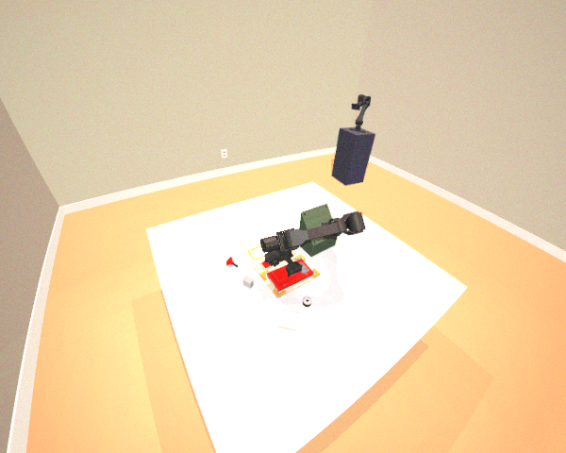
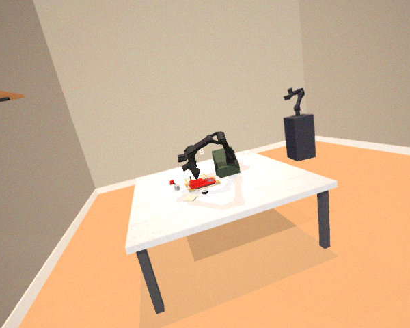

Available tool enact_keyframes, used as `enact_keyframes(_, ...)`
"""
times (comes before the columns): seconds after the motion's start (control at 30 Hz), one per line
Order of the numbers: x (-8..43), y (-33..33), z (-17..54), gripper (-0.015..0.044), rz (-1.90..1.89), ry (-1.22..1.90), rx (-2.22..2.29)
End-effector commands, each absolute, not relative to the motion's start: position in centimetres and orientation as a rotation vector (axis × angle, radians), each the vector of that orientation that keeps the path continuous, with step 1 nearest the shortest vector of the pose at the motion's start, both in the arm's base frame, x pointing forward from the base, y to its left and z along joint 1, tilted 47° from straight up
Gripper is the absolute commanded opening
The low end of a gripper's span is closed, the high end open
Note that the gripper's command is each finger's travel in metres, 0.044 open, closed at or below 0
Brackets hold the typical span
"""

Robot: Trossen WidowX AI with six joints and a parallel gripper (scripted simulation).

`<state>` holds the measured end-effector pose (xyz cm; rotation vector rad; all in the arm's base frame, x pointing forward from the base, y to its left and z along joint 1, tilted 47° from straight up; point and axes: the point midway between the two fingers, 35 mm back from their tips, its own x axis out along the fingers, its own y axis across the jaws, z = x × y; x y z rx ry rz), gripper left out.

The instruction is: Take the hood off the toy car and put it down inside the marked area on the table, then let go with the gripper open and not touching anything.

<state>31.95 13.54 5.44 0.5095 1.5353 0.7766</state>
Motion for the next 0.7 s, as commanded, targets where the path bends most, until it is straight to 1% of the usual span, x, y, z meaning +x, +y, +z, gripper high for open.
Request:
enact_keyframes(0.0, 31.56, 13.90, 5.01, 0.0440, 0.777, 1.547, 0.518)
enact_keyframes(0.67, 31.32, 14.80, 4.34, 0.0440, 0.779, 1.547, 0.519)
